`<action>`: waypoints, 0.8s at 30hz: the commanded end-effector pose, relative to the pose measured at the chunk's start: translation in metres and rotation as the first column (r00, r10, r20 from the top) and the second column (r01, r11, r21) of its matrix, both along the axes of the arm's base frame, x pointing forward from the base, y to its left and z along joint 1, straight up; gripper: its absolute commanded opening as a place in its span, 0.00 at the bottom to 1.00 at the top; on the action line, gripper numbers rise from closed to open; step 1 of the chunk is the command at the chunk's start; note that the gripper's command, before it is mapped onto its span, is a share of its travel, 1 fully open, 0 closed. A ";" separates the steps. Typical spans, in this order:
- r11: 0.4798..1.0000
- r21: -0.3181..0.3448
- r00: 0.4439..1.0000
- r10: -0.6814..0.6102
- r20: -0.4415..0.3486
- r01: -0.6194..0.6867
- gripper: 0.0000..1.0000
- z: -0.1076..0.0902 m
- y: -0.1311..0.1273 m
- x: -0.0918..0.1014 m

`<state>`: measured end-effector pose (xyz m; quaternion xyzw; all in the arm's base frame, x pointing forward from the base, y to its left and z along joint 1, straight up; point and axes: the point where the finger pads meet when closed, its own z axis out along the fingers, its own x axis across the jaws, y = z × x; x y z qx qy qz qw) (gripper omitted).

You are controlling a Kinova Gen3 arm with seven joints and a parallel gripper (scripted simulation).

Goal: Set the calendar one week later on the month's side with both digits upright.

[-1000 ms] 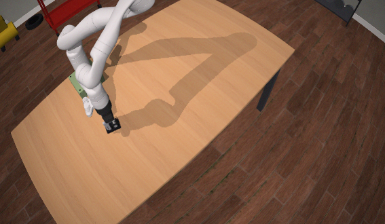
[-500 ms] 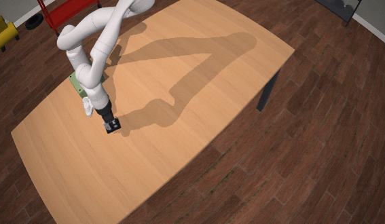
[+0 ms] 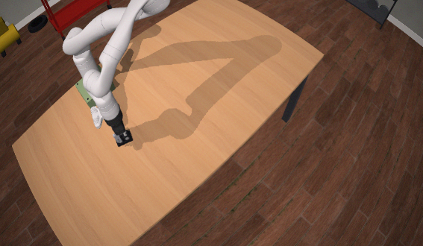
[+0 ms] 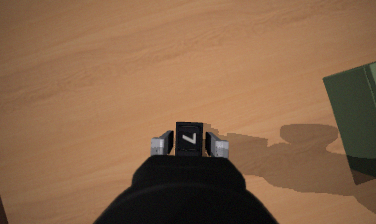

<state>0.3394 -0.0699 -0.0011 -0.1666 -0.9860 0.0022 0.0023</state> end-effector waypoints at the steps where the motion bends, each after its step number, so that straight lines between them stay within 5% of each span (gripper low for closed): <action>1: 1.000 0.000 1.000 0.000 0.001 0.000 0.87 0.000 0.000 0.000; 24: 1.000 0.000 1.000 0.000 0.001 0.000 0.87 -0.024 0.000 0.000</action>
